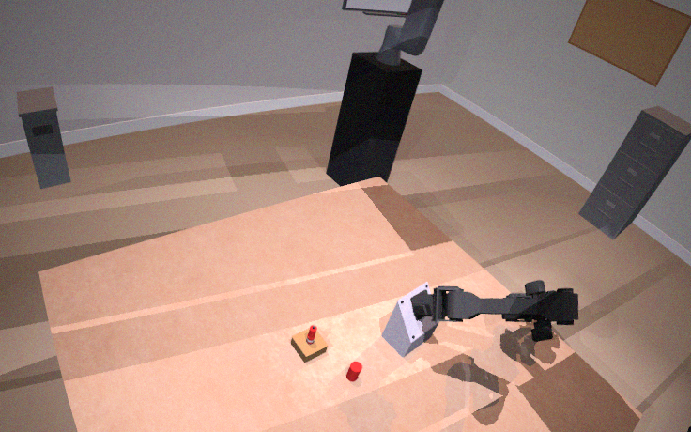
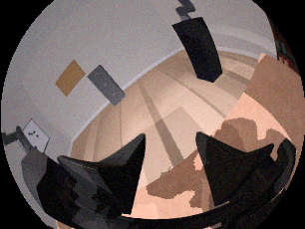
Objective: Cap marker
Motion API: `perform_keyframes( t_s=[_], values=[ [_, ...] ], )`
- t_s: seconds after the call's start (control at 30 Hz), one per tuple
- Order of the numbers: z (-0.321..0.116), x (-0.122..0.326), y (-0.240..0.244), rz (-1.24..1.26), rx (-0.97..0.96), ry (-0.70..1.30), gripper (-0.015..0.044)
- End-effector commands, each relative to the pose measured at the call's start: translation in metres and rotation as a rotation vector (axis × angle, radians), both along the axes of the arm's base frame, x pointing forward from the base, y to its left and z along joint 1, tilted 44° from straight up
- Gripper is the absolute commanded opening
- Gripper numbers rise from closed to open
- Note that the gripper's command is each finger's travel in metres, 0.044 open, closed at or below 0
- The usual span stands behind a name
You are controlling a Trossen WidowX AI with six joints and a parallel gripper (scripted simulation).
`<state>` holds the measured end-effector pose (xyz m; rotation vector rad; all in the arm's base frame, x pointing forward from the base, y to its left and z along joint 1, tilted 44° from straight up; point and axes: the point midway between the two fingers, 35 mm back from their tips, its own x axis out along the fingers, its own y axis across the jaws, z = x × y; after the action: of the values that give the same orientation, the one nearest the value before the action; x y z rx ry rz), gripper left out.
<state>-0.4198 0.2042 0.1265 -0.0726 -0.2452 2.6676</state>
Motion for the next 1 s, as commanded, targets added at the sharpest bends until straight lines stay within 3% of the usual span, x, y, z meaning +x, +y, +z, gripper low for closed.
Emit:
perform_keyframes(
  t_s=[0.0,0.43,0.7,0.97],
  values=[
    [0.025,0.016,0.036,-0.071,0.034,0.021,0.0252],
    [0.121,0.120,0.153,-0.361,0.167,0.069,0.0252],
    [0.159,0.225,0.216,-0.629,0.230,0.021,0.0252],
    [0.194,0.346,0.244,-0.901,0.275,-0.039,0.0252]
  ],
)
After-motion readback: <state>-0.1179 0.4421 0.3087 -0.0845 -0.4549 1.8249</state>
